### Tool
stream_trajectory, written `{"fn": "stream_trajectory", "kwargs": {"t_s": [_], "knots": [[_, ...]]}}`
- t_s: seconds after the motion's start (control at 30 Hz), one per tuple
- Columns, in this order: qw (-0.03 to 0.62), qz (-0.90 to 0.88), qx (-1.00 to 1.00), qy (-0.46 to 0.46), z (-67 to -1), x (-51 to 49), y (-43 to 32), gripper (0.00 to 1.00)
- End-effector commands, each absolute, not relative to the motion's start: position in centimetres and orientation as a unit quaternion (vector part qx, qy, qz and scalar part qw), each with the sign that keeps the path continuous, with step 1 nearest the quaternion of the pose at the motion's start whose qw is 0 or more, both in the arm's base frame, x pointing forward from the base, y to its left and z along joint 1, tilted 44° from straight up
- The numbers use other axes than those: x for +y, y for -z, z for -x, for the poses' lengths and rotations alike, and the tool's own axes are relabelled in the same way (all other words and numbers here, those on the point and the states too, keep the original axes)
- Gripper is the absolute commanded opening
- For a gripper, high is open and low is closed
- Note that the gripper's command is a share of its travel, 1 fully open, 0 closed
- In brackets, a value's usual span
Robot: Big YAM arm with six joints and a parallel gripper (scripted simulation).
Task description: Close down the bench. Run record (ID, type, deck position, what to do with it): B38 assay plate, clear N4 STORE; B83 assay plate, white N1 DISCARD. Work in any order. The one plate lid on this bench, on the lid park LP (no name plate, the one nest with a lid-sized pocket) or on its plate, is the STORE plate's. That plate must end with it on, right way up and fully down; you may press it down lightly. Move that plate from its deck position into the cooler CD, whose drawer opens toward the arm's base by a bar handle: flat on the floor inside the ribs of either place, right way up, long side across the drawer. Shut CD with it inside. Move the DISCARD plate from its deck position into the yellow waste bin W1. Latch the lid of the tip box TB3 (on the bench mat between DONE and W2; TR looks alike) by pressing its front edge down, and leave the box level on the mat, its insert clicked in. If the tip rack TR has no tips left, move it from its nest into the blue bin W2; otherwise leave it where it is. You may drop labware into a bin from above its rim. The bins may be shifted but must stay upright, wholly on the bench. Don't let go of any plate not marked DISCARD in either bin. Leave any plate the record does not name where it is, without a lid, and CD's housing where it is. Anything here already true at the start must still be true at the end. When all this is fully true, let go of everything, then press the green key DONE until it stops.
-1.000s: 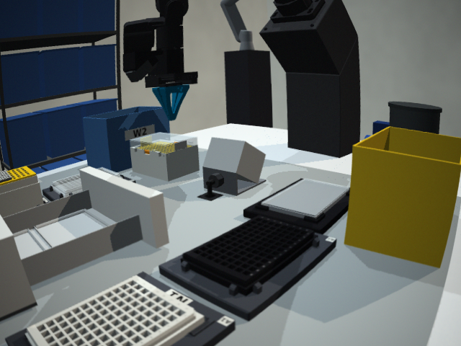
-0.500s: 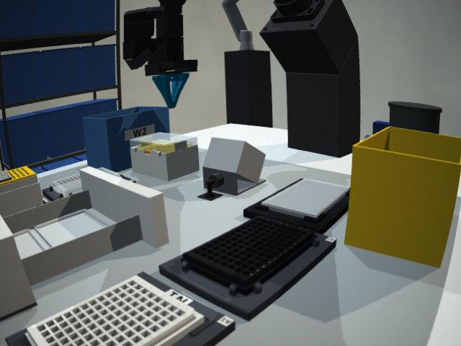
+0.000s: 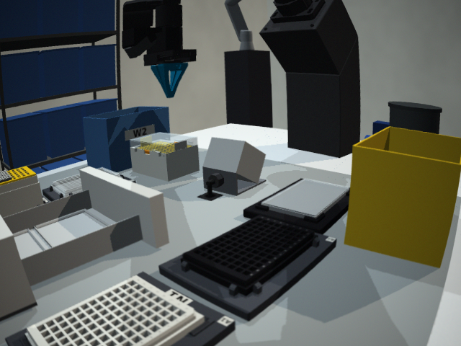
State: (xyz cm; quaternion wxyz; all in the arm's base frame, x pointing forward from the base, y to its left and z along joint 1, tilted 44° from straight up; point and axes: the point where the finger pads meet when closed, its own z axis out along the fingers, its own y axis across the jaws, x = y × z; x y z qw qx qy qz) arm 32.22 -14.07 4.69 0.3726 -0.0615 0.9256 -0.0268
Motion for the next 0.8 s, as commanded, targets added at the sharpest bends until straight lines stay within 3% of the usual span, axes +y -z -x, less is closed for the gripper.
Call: {"fn": "stream_trajectory", "kwargs": {"t_s": [0.0, 0.27, 0.3, 0.77], "knots": [[0.376, 0.066, 0.924, 0.03, -32.3, -14.2, -5.1, 0.0], [0.376, 0.066, 0.924, 0.03, -32.3, -14.2, -5.1, 0.0], [0.377, 0.092, 0.921, 0.039, -32.8, -13.5, -5.7, 0.3], [0.361, 0.302, 0.874, 0.125, -36.3, -9.7, -8.3, 0.3]]}}
